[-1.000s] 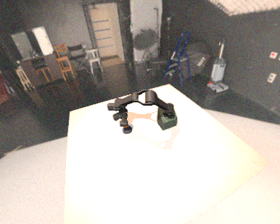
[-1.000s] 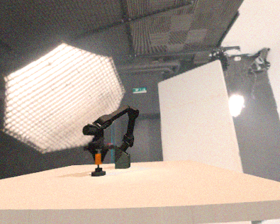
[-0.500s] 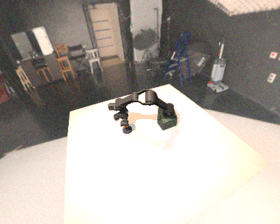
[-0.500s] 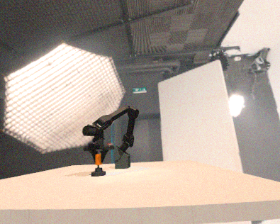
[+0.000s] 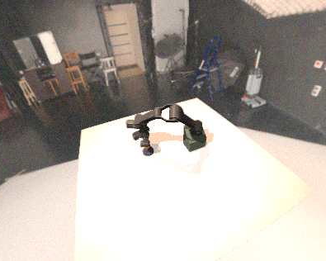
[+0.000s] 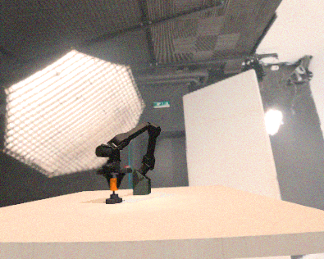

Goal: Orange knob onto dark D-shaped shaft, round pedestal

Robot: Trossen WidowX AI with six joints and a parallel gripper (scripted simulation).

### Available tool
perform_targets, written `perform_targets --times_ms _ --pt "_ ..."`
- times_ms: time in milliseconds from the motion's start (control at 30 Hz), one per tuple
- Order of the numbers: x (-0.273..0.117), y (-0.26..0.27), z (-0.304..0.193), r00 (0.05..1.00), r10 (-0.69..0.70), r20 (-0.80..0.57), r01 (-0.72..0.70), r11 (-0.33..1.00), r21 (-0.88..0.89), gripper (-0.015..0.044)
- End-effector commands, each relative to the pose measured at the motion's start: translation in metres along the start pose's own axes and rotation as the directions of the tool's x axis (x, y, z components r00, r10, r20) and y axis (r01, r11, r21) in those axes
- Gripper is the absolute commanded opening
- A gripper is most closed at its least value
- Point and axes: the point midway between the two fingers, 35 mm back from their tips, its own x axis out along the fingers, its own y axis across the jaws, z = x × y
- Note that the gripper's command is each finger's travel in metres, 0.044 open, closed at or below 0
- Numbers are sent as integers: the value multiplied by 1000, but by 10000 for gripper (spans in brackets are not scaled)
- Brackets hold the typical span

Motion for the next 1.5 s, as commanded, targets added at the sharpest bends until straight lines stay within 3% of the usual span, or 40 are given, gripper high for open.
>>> perform_targets --times_ms 0,167,367,1467 --pt "-3 1 1 1000 0 2 1 1000 -2 0" --pt "-5 2 2 1000 -1 2 0 1000 23 0" --pt "-6 4 4 1000 0 2 0 979 203 0" --pt "0 1 0 1000 0 2 0 979 206 0"
